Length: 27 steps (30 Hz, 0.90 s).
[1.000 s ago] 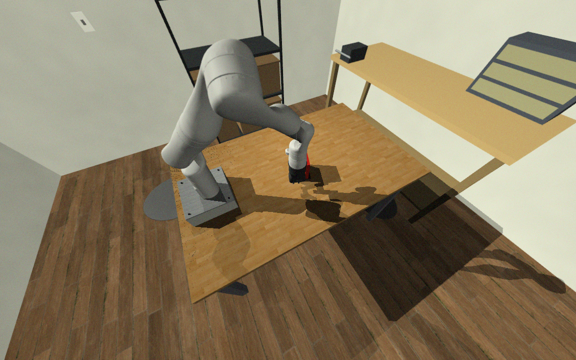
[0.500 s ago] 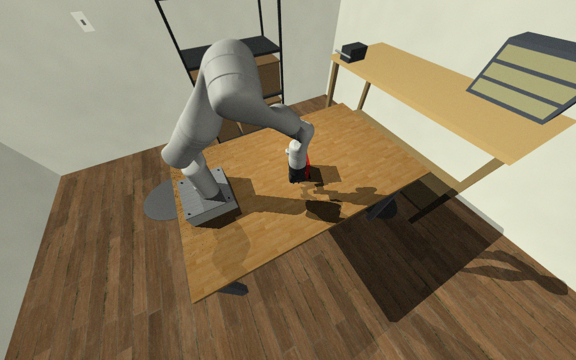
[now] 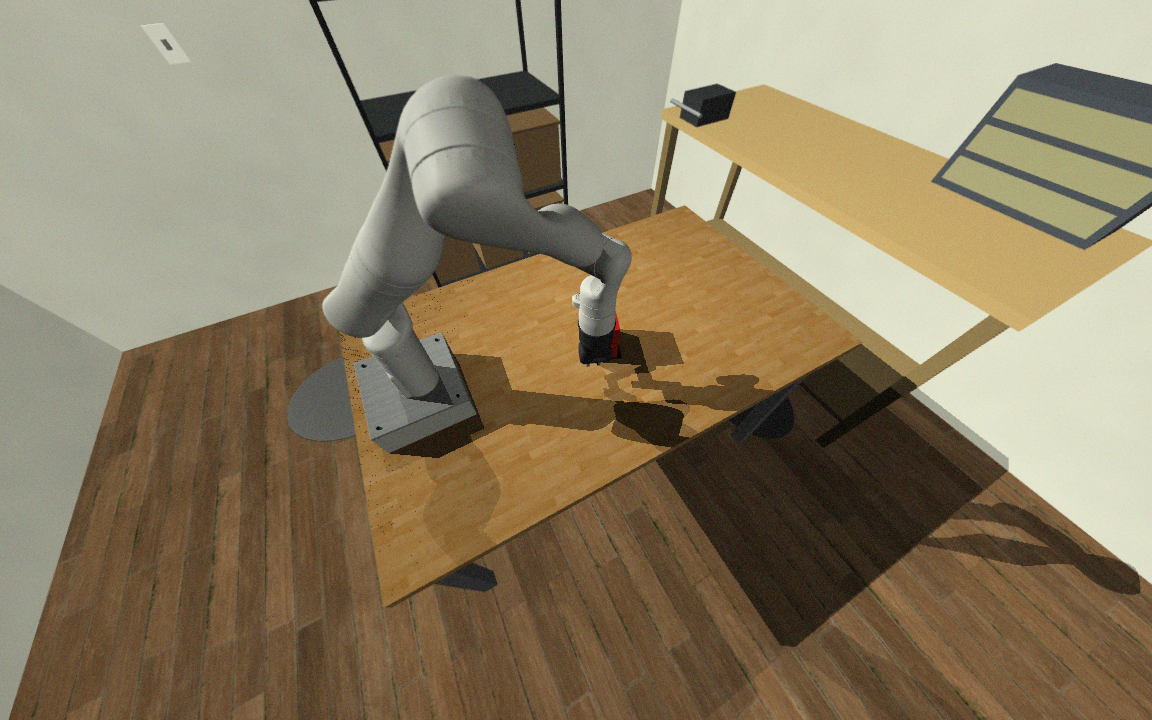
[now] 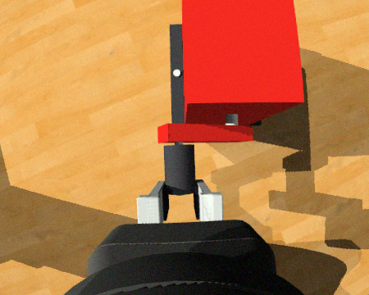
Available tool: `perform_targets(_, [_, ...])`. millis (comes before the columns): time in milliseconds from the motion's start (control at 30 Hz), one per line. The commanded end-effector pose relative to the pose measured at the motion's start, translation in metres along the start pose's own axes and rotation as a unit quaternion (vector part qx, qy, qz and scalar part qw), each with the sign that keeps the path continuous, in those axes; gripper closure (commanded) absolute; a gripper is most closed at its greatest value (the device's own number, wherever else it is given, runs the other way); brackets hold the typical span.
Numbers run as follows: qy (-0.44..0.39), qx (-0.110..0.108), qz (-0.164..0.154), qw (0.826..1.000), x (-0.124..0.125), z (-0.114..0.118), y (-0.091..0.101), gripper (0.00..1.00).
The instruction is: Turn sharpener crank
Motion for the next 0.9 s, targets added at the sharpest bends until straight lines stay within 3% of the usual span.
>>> perform_targets(0, [-0.003, -0.007, 0.002, 1.000, -0.001, 0.009, 0.009, 1.00])
perform_targets(367, [-0.003, -0.007, 0.002, 1.000, -0.002, 0.029, 0.025, 1.00])
perform_targets(867, [-0.003, -0.007, 0.002, 1.000, -0.004, 0.050, 0.028, 1.00])
Point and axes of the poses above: the point where the finger pads meet when closed, its own y axis back along the fingers, its own z axis across the jaws, x = y × z, the point moved 4 cm from there along y, back along the fingers, and after that the axes turned 4 degrees about y, right-handed, at the moved point
